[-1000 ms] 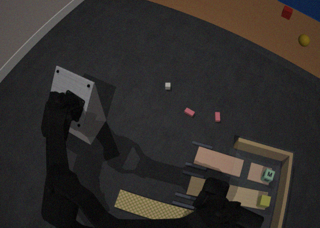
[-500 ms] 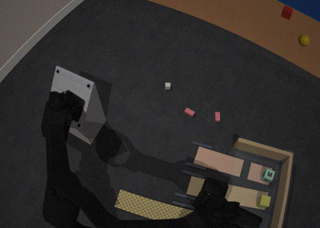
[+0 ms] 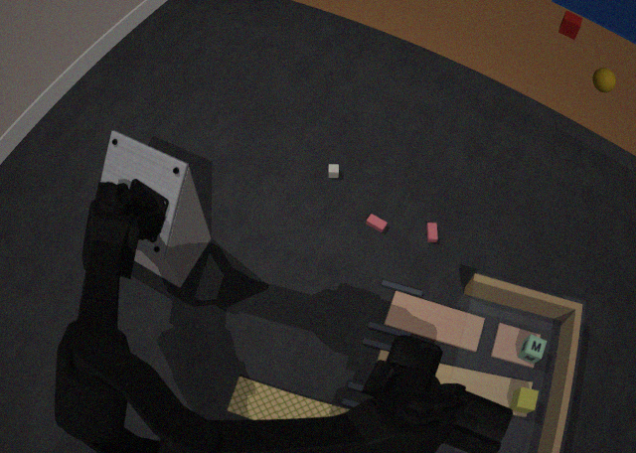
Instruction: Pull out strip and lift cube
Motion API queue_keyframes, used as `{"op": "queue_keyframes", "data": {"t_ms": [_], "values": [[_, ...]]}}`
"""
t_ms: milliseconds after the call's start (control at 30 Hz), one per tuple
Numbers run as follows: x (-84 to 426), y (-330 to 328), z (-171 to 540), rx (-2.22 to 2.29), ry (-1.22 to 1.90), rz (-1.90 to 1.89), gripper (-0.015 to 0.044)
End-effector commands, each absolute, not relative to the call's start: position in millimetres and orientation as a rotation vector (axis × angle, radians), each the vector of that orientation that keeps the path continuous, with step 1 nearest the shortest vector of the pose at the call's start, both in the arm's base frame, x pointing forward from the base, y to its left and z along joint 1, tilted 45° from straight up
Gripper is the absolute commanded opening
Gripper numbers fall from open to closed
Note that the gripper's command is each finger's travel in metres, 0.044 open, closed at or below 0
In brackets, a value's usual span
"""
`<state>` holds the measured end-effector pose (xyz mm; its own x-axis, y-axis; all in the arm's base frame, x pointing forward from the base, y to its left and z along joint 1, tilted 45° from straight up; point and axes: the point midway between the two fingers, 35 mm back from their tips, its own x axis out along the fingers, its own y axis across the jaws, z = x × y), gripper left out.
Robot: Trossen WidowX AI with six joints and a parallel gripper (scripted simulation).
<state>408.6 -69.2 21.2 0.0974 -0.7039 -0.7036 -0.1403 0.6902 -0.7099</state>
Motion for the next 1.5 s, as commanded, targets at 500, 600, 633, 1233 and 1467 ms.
{"op": "queue_keyframes", "data": {"t_ms": [500, 600, 633, 1233, 1467], "values": [[350.3, -52.1, 24.8, -0.750, 1.449, -0.483, 0.0000], [339.3, -51.4, 22.6, -0.750, 1.450, -0.483, 0.0000], [335.6, -51.2, 21.9, -0.750, 1.450, -0.483, 0.0000], [300.4, -25.5, 39.9, -0.749, 1.452, -0.480, 0.0000], [300.3, -24.8, 40.6, -0.749, 1.452, -0.481, 0.0000]]}}
